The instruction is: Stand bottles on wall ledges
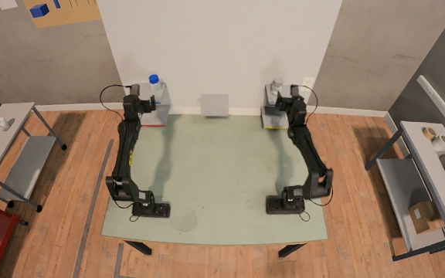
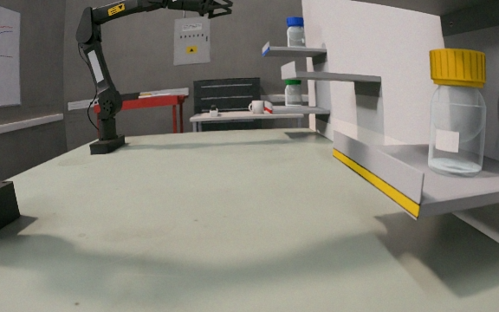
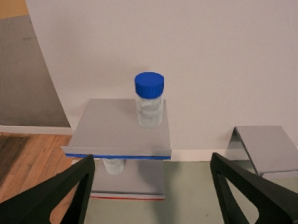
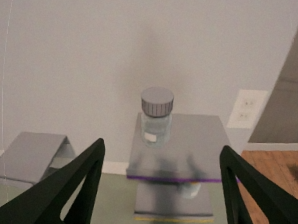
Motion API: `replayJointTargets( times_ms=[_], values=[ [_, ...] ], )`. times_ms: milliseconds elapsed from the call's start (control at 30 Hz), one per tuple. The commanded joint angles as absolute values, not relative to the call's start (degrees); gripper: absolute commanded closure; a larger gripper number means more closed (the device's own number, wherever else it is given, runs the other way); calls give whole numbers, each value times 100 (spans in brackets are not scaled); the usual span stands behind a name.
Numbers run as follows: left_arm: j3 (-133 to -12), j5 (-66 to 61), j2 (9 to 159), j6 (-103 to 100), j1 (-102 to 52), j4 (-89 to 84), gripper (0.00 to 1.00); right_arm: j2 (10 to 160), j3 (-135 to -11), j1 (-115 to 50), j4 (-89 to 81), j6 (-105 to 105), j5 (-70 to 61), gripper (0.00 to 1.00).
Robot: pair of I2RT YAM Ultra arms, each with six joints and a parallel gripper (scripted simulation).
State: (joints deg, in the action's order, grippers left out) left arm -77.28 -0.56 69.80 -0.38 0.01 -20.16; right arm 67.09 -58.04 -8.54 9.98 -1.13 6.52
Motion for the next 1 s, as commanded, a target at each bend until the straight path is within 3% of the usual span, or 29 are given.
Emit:
replayJointTargets(
  times_ms=[0,433,967],
  values=[
    [-7857,-65,6971,-51,14,-2061,0,7222,-5915,-747,1731,-27,435,6],
    [-7857,-65,6971,-51,14,-2061,0,9019,-6546,-594,2695,51,189,6],
    [-7857,-65,6971,-51,14,-2061,0,9175,-6693,-584,2632,28,194,6]
  ],
)
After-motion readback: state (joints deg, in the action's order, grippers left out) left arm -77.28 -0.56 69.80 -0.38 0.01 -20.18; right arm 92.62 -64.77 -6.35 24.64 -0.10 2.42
